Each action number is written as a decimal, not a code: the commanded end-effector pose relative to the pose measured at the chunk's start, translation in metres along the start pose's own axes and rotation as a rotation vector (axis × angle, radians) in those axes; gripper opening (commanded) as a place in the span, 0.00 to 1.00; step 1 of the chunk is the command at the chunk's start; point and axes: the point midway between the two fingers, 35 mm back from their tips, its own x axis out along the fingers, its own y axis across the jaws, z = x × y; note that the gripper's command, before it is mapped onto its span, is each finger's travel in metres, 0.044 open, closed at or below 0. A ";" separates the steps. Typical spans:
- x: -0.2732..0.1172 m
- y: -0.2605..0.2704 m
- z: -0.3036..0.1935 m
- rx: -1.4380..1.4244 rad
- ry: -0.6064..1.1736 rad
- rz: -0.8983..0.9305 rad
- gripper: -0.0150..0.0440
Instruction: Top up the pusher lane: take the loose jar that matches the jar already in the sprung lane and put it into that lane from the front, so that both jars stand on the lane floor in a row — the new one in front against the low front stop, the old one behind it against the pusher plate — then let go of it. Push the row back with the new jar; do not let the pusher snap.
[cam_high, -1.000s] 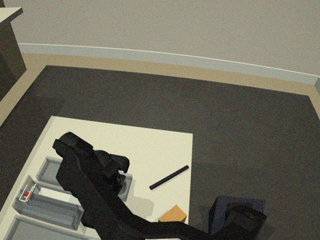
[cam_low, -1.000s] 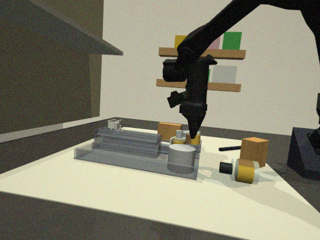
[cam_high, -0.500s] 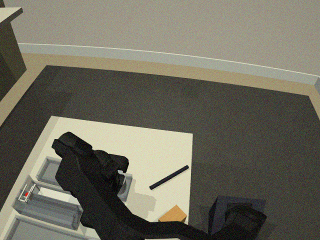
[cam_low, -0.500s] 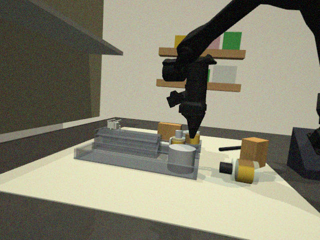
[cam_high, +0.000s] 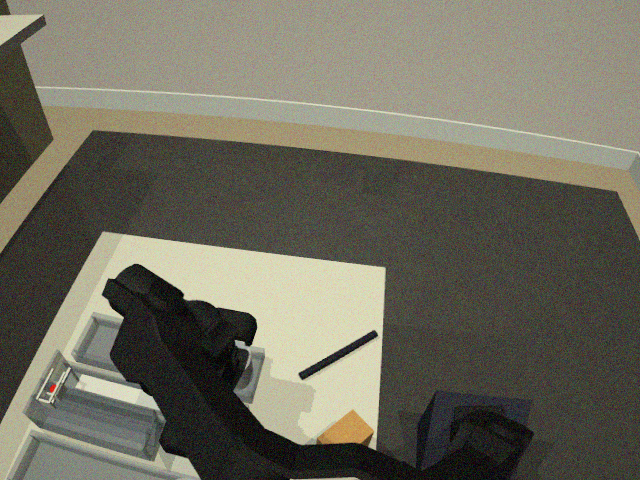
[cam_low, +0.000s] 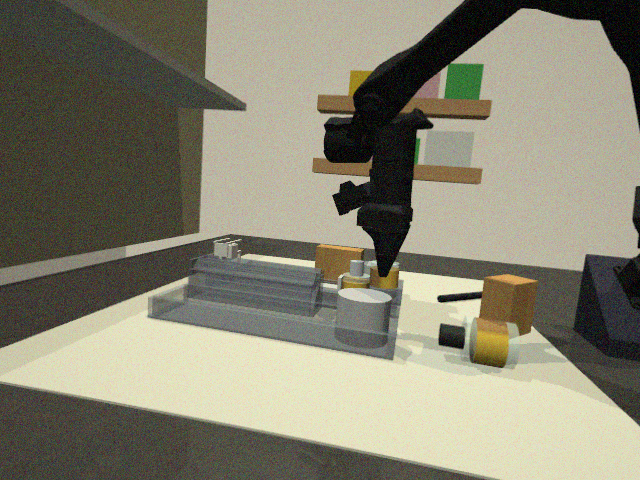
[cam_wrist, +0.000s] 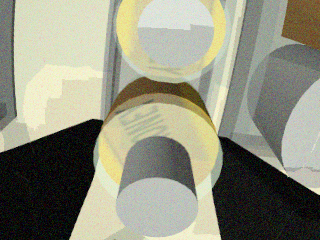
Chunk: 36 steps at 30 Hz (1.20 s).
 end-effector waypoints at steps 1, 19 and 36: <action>-0.002 0.001 0.006 -0.012 -0.022 0.005 0.25; -0.001 0.001 0.008 -0.012 -0.022 0.005 0.25; 0.002 0.001 0.009 -0.012 -0.022 0.005 0.25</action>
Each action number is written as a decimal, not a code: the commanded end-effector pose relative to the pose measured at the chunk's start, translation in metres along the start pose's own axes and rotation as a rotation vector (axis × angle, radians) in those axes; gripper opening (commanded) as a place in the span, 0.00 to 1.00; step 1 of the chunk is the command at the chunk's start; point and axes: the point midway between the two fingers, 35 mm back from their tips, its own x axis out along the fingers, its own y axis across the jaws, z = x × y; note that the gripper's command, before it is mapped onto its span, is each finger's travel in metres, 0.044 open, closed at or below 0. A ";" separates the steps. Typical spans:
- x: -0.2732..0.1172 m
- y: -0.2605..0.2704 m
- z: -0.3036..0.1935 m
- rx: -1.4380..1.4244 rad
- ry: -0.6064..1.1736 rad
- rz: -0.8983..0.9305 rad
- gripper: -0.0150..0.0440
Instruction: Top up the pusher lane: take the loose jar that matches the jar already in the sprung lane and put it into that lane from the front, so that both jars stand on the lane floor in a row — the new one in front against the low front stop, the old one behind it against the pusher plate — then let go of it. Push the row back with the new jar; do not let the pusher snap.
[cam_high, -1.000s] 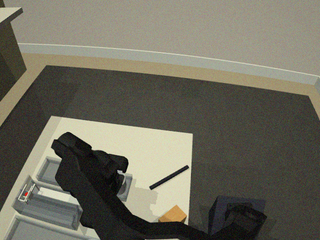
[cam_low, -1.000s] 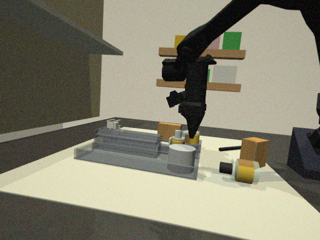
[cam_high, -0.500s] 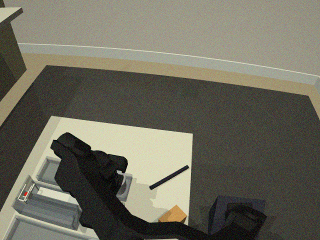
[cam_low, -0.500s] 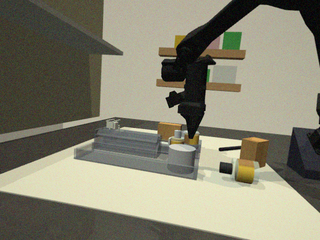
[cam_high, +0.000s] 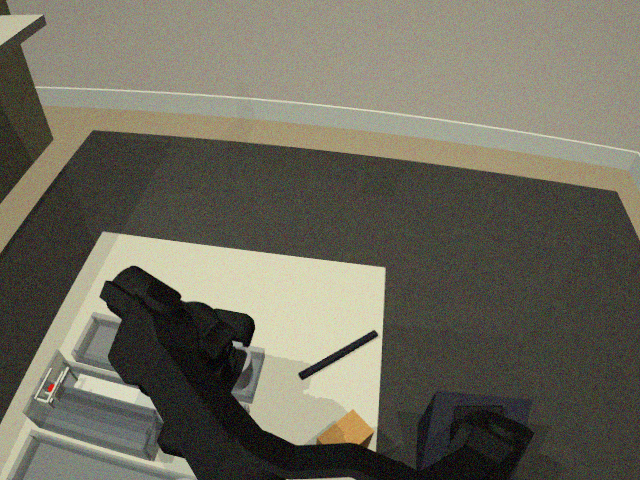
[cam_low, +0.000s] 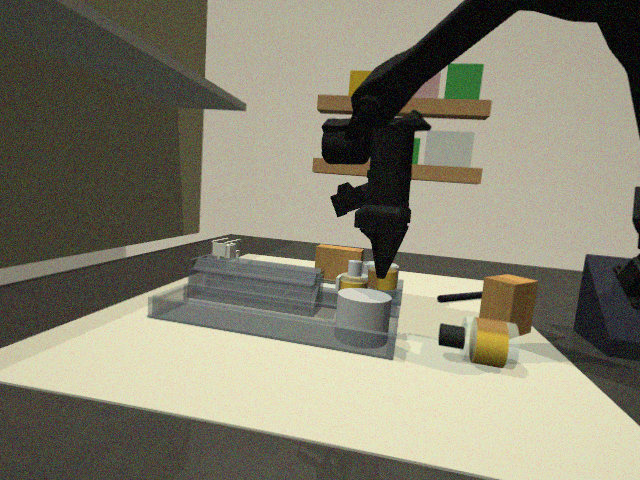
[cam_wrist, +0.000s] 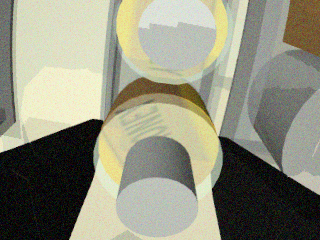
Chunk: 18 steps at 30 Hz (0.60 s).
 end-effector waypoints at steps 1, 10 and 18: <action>0.000 0.001 0.006 -0.012 -0.022 0.006 0.25; 0.002 0.001 0.006 -0.012 -0.022 0.006 0.25; 0.005 0.001 0.006 -0.012 -0.022 0.006 0.25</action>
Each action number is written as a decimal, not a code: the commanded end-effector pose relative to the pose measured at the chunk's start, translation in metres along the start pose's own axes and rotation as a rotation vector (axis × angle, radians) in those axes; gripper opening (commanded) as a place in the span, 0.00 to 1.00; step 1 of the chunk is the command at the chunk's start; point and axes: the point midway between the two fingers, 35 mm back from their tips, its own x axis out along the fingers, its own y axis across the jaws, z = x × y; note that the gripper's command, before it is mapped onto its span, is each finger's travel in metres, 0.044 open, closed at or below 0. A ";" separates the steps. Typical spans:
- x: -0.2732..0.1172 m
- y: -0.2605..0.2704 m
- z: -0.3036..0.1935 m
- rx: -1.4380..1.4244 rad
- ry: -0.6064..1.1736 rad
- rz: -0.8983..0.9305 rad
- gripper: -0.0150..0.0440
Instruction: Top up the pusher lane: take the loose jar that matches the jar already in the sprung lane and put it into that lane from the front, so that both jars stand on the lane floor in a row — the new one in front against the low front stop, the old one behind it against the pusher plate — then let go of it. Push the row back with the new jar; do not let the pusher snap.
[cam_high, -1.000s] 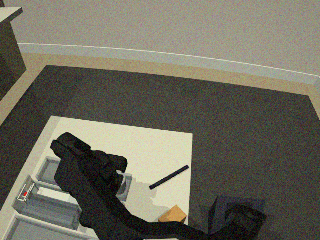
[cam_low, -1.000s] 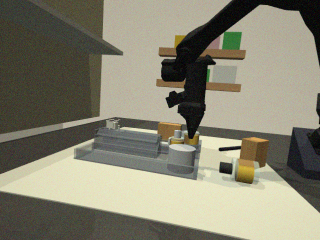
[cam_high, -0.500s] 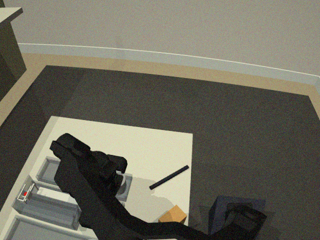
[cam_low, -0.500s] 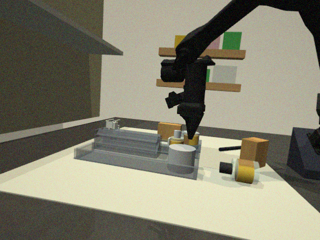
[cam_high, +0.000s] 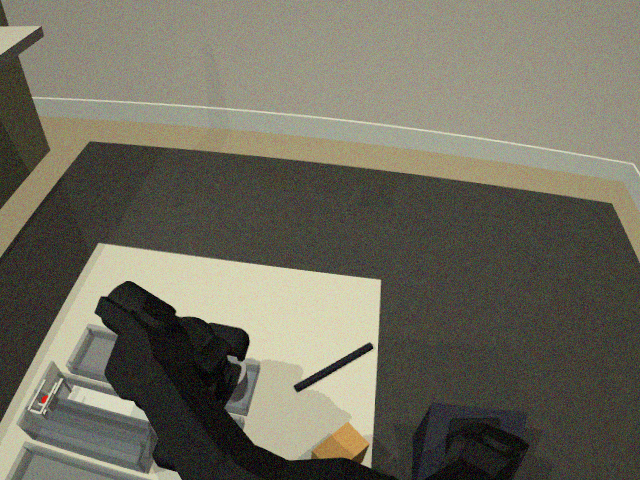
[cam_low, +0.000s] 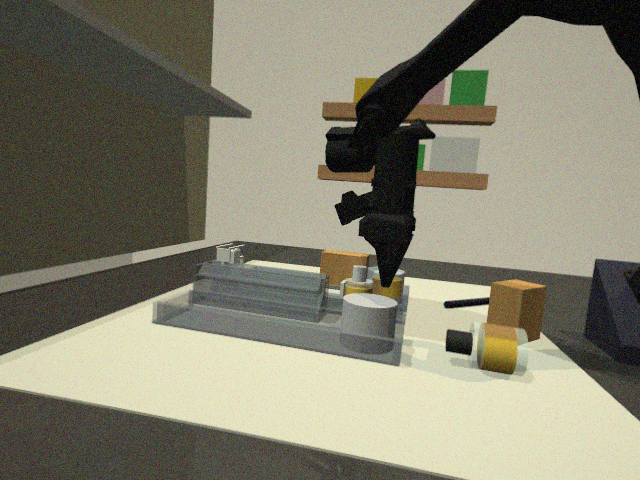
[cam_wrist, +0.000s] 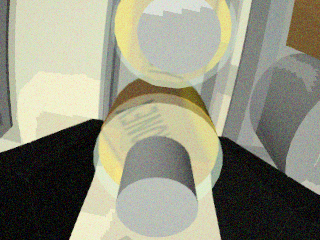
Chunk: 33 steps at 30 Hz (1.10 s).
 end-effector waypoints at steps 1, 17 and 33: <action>0.000 0.001 0.005 -0.010 -0.020 0.006 0.25; 0.004 0.001 0.005 -0.010 -0.020 0.006 0.25; 0.009 0.001 0.004 -0.010 -0.020 0.006 0.25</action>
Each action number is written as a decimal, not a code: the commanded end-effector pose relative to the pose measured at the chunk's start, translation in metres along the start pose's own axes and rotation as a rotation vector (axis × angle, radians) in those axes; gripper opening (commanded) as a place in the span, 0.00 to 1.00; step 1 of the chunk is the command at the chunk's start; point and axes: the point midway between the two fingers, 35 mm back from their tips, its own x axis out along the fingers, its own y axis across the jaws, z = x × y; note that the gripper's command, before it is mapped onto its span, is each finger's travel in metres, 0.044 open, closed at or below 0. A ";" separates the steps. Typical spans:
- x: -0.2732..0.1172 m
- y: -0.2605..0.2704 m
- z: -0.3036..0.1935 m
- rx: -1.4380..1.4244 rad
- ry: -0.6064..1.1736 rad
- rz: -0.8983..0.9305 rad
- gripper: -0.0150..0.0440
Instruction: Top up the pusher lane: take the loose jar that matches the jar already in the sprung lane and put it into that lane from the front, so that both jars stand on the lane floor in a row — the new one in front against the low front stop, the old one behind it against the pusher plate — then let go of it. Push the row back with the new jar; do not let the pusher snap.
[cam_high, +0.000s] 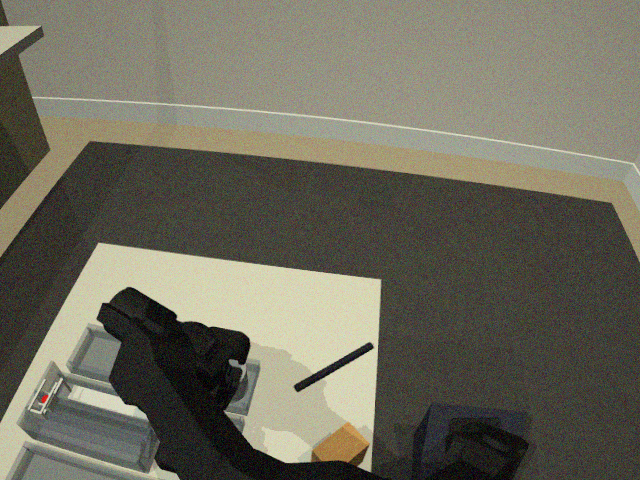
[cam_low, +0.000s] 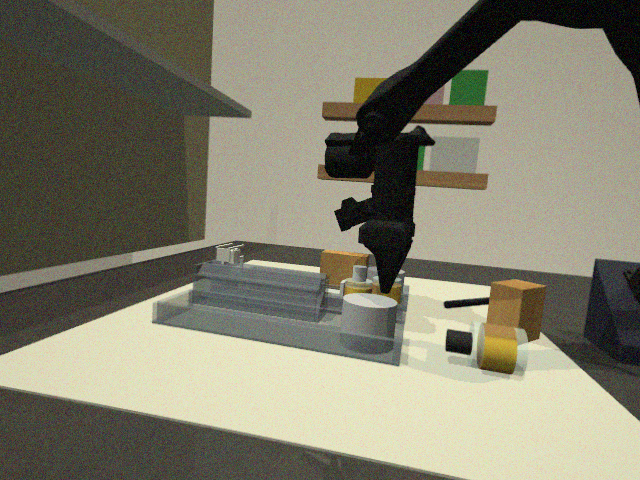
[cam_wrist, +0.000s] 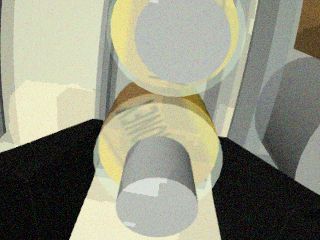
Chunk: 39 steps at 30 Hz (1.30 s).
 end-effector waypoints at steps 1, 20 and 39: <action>0.000 0.001 0.004 -0.008 -0.017 0.005 0.25; 0.005 0.001 0.003 -0.008 -0.017 0.005 0.25; 0.009 0.001 0.001 -0.008 -0.017 0.006 0.25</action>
